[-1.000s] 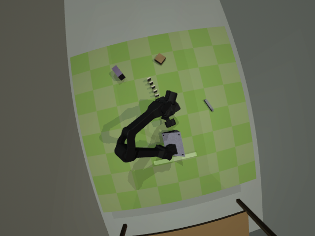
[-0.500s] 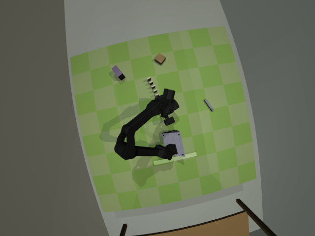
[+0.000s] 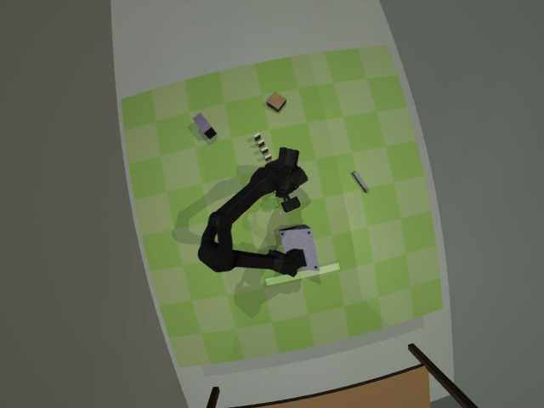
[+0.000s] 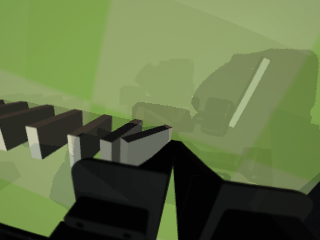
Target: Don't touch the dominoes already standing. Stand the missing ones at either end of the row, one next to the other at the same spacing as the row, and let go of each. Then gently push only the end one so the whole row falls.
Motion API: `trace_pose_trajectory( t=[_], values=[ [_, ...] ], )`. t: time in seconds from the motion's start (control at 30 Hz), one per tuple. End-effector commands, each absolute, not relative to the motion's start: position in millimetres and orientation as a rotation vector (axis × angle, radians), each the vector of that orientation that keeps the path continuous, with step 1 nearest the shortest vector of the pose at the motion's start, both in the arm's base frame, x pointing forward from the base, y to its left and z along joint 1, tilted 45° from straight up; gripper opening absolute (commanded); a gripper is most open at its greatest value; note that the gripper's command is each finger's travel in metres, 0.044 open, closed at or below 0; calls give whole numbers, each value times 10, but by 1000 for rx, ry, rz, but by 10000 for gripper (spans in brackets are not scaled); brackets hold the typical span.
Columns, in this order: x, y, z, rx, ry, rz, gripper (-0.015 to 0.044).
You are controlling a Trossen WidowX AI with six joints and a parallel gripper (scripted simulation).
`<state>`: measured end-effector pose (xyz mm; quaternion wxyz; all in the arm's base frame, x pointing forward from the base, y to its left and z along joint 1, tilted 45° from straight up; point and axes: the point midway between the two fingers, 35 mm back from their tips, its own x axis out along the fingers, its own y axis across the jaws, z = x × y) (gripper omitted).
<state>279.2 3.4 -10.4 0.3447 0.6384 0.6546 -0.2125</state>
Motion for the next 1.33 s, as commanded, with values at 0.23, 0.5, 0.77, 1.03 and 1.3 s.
trace_pose_trajectory(
  t=[0.23, 0.5, 0.77, 1.03, 1.3],
  values=[
    [2991, -306, 317, 1663, 1706, -549, 0],
    [3005, -319, 356, 1678, 1712, -558, 0],
    [3005, -319, 356, 1678, 1712, -558, 0],
    [3005, -319, 356, 1678, 1712, -558, 0],
    [3005, -319, 356, 1678, 1712, -558, 0]
  ],
)
